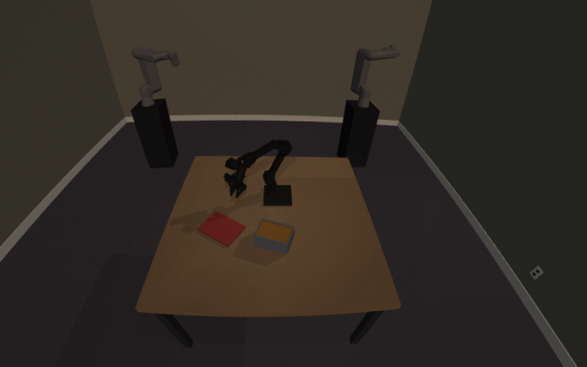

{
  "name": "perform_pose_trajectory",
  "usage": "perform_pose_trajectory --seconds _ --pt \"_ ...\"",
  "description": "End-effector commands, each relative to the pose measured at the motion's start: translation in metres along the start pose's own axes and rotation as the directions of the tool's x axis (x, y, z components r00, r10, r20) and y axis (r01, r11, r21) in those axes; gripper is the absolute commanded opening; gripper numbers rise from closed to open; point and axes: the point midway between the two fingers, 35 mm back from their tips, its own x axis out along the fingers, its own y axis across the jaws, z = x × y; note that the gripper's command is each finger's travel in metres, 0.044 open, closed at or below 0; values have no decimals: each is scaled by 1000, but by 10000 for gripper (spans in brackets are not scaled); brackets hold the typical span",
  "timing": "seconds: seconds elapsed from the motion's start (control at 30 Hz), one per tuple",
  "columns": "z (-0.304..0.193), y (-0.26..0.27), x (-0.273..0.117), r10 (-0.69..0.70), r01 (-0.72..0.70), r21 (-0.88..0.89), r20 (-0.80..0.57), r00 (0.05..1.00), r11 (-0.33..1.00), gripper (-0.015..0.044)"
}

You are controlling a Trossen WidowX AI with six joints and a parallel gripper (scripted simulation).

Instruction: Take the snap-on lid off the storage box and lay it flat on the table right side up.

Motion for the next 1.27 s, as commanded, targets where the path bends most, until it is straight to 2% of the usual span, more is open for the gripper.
perform_pose_trajectory --seconds 0.0,0.23,1.23 --pt "-1 5 -7 3 -3 -4 -3 1000 1000 440" --pt "-1 11 -18 2 -2 -4 -3 1000 1000 440" --pt "0 8 -14 3 -3 -4 -3 1000 1000 440"
